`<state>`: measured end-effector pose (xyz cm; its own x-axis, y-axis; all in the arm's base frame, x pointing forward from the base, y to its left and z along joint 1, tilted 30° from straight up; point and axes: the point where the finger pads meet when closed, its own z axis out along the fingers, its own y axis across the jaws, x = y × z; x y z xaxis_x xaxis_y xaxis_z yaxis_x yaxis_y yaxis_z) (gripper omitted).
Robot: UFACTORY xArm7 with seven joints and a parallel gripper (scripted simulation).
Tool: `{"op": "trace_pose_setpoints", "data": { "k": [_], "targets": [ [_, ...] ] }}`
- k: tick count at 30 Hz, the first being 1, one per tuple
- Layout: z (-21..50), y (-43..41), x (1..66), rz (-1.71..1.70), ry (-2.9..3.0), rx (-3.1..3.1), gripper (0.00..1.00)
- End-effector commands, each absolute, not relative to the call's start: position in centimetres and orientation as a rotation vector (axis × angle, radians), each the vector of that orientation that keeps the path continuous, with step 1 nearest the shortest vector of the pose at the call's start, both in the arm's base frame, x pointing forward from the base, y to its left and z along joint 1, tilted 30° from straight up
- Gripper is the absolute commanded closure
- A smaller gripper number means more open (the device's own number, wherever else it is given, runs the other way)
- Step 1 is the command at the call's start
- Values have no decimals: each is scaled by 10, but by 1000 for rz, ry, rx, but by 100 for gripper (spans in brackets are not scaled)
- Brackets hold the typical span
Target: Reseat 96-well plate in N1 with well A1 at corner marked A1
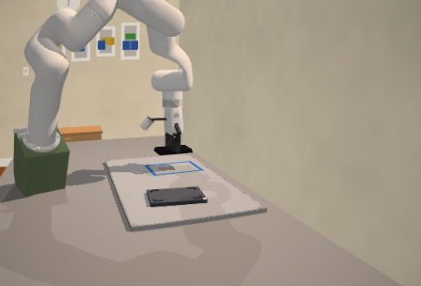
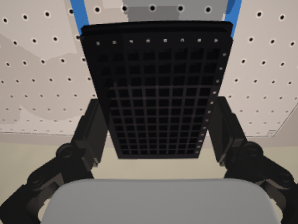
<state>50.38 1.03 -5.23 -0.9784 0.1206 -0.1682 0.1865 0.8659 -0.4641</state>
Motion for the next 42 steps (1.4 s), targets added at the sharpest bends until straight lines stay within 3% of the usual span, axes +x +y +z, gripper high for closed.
{"op": "trace_pose_setpoints", "data": {
  "k": [1, 42],
  "targets": [
    [-58, 8, 506, -738, 2902, 238, 100],
    [-96, -13, 510, -738, 2902, 238, 100]
  ]
}}
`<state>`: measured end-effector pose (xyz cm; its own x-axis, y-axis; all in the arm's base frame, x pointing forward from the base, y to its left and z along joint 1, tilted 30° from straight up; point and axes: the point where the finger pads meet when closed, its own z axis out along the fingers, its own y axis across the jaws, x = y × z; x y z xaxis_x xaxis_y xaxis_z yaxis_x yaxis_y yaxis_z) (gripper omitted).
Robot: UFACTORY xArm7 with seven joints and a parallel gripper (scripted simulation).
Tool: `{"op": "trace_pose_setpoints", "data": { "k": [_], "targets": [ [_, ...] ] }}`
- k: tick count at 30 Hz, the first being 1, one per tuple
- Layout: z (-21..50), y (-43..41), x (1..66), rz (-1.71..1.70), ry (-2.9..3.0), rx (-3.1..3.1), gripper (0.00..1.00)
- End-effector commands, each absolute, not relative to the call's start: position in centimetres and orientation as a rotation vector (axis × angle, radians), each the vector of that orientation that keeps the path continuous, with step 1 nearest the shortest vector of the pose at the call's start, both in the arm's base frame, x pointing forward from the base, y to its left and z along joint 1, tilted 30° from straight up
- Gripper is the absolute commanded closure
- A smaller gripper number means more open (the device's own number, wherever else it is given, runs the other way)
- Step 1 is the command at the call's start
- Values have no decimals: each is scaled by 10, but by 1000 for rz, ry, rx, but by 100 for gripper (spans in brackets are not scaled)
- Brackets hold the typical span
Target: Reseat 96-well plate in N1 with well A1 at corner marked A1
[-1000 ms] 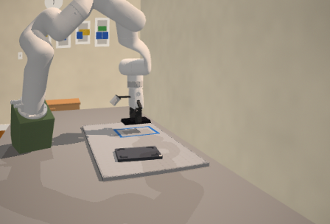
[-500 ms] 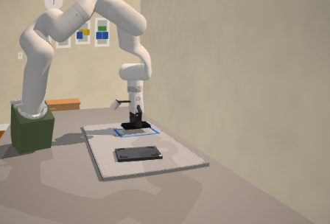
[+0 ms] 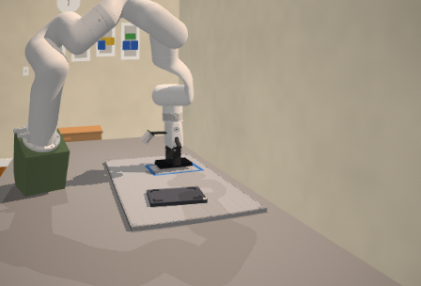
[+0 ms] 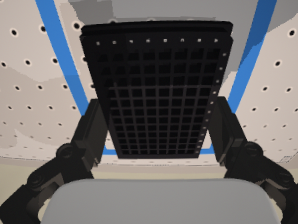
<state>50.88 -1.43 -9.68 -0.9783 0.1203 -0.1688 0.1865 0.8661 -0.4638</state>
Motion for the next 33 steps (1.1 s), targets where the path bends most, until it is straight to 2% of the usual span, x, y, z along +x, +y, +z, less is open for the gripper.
{"op": "trace_pose_setpoints", "data": {
  "k": [1, 33],
  "targets": [
    [-96, -13, 510, -738, 2902, 238, 100],
    [-99, -14, 510, -738, 2902, 238, 100]
  ]
}}
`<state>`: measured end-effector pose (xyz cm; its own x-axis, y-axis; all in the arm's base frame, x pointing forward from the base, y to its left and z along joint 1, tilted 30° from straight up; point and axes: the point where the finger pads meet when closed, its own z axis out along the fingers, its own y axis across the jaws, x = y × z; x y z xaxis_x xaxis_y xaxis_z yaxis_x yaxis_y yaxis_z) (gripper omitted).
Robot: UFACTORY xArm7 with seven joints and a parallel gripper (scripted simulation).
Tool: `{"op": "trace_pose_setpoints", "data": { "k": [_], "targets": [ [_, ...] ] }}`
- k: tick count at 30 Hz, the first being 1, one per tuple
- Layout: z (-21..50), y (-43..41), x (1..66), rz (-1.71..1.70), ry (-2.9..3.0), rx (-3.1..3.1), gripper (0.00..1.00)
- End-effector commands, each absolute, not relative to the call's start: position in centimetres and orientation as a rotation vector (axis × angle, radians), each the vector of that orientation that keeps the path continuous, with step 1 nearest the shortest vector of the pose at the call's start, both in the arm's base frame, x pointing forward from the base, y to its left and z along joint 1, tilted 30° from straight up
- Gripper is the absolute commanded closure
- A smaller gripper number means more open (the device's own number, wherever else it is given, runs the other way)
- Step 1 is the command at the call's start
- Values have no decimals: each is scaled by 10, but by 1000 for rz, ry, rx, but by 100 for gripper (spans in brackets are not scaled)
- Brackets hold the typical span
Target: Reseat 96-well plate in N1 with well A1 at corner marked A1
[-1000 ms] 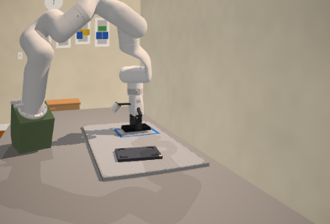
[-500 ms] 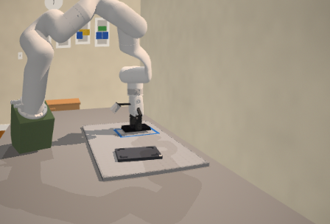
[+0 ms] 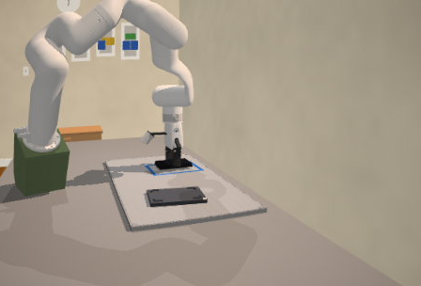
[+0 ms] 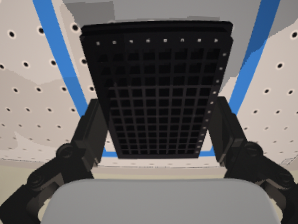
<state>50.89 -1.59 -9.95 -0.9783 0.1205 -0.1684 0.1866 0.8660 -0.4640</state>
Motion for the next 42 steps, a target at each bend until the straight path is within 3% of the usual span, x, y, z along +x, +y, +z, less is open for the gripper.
{"op": "trace_pose_setpoints", "data": {
  "k": [1, 42],
  "targets": [
    [-99, -14, 510, -738, 2902, 238, 100],
    [-104, -17, 511, -738, 2902, 238, 100]
  ]
}}
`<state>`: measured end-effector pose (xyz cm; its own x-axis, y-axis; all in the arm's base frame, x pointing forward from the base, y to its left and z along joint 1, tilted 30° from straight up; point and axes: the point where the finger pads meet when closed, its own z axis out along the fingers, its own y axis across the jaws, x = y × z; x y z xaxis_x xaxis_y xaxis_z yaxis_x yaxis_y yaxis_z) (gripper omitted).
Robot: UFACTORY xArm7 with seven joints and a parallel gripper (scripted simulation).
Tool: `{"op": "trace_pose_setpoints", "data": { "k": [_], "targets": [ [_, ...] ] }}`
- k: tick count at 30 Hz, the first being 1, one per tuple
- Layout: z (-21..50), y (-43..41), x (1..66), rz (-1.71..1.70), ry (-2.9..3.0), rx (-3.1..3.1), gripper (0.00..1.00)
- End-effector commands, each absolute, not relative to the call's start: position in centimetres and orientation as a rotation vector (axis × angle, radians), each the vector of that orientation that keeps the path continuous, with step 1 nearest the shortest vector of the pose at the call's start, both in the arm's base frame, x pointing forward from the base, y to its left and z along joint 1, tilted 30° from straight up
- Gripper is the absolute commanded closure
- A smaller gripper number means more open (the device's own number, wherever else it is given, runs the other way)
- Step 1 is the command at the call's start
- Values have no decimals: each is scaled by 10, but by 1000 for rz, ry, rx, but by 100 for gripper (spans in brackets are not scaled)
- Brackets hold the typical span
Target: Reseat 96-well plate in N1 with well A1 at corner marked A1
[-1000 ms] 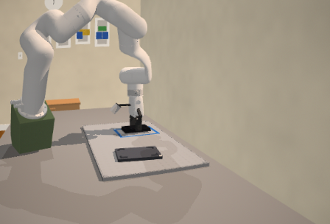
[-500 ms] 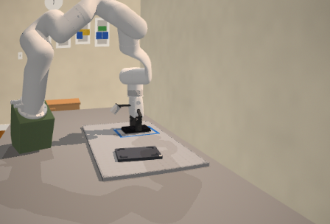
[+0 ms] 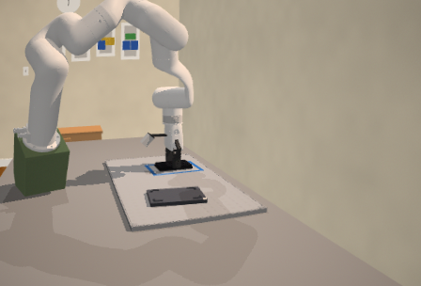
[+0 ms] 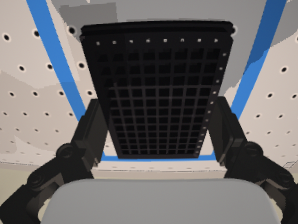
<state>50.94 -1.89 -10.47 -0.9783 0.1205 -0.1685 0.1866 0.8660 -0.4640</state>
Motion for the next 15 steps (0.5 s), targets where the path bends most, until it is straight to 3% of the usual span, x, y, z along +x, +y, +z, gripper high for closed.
{"op": "trace_pose_setpoints", "data": {
  "k": [1, 13, 14, 15],
  "targets": [
    [-104, -17, 511, -738, 2902, 238, 100],
    [-105, -18, 511, -738, 2902, 238, 100],
    [-106, -18, 511, -738, 2902, 238, 0],
    [-106, -18, 511, -738, 2902, 238, 0]
  ]
}}
